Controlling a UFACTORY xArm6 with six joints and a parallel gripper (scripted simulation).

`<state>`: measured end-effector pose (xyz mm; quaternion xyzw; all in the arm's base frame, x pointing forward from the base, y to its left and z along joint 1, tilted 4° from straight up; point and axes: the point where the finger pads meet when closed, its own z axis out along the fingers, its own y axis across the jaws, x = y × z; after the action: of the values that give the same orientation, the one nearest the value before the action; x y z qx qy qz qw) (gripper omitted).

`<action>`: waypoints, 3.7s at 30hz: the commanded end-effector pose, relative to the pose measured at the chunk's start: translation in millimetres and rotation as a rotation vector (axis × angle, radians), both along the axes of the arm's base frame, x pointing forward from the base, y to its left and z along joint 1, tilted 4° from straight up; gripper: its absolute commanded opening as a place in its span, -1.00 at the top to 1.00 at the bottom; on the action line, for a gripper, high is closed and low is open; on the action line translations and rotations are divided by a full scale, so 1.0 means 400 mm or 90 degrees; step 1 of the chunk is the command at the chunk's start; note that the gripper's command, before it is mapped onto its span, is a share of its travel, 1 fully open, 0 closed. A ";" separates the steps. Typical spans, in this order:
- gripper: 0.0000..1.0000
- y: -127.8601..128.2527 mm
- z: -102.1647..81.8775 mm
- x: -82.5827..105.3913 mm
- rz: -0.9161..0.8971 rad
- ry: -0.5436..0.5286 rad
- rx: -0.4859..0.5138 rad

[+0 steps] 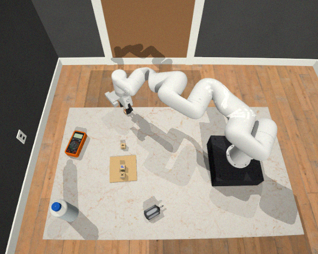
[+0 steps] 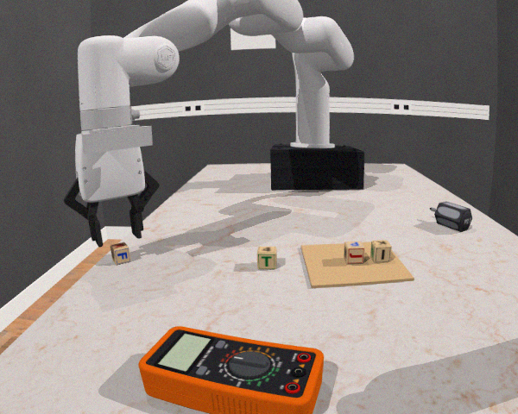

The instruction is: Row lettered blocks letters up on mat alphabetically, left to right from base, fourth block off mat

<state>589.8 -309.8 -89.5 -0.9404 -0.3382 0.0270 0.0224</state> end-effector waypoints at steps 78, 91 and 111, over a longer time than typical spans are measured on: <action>0.14 -0.001 -0.068 0.001 0.000 -0.004 -0.002; 0.14 -0.001 -0.068 0.001 0.000 -0.004 -0.002; 0.54 -0.001 -0.068 0.001 0.000 -0.004 -0.002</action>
<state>587.8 -309.1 -120.2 -0.9404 -0.3382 0.0270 0.0224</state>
